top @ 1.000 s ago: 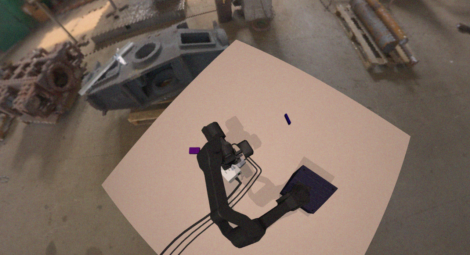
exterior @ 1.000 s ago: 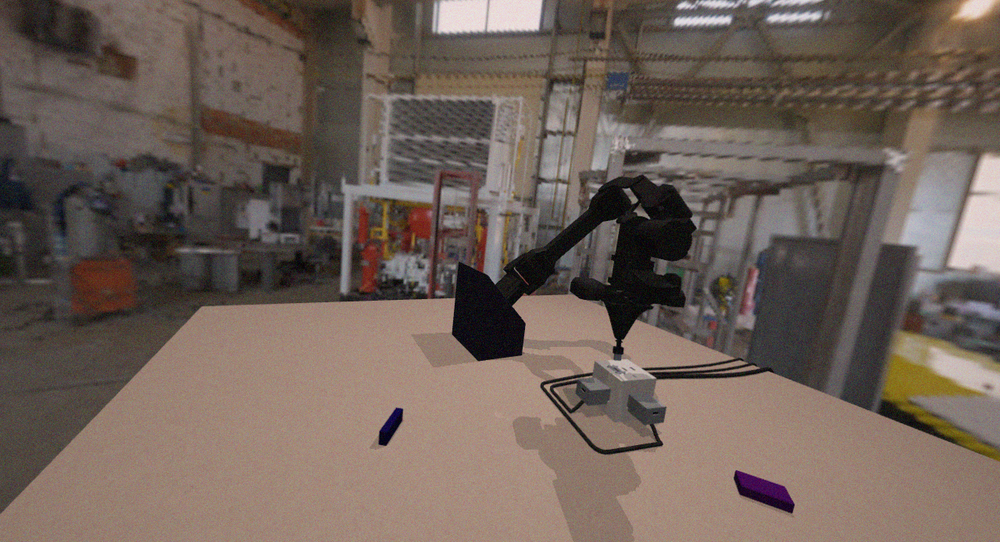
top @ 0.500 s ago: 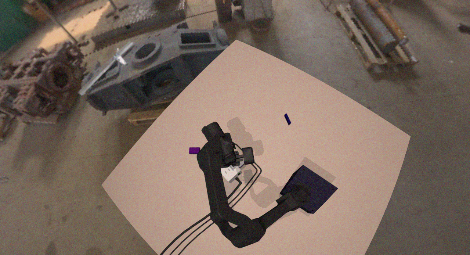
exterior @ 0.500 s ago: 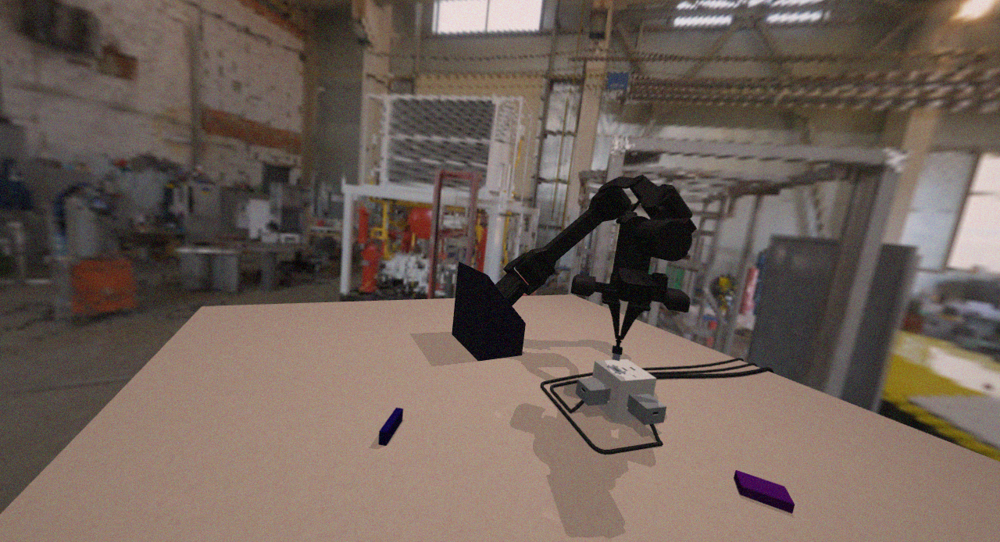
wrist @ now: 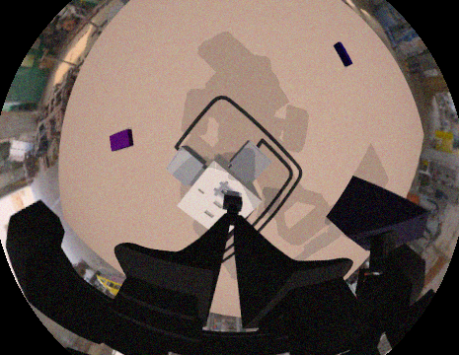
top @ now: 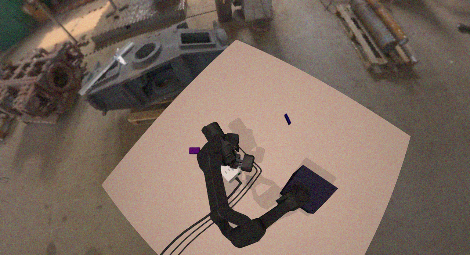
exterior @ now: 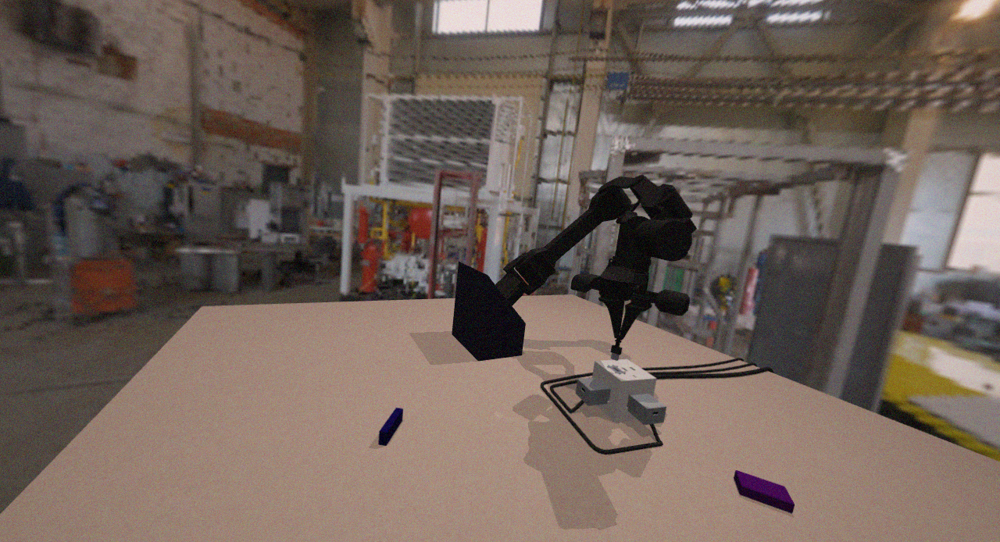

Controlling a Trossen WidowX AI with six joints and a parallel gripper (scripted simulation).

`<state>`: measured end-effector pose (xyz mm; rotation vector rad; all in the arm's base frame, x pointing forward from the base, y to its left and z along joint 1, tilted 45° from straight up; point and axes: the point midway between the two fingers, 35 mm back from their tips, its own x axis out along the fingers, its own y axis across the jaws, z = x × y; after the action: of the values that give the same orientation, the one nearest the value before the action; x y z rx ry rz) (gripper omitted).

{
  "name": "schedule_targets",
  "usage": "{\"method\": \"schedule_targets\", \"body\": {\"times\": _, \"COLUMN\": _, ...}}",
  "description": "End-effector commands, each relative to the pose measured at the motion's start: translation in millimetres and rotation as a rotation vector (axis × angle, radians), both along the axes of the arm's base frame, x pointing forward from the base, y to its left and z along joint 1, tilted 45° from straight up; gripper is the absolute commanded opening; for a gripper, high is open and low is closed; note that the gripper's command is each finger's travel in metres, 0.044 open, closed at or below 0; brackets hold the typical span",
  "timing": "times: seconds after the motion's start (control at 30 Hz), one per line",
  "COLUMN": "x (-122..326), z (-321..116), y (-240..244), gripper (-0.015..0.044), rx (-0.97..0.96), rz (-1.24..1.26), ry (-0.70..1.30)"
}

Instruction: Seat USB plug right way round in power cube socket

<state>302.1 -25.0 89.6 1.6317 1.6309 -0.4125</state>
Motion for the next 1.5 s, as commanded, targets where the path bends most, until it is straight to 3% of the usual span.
{"method": "schedule_targets", "body": {"times": 0.0, "x": 0.2, "z": -0.3, "y": 0.0, "gripper": 0.0, "rx": 0.011, "rz": -0.067, "ry": 0.065}}
{"method": "schedule_targets", "body": {"times": 0.53, "x": 0.2, "z": -0.3, "y": 0.0, "gripper": 0.0, "rx": 0.061, "rz": -0.35, "ry": 0.344}}
{"method": "schedule_targets", "body": {"times": 1.47, "x": 0.7, "z": -0.6, "y": 1.7, "gripper": 0.0, "rx": 0.072, "rz": -0.355, "ry": 0.35}}
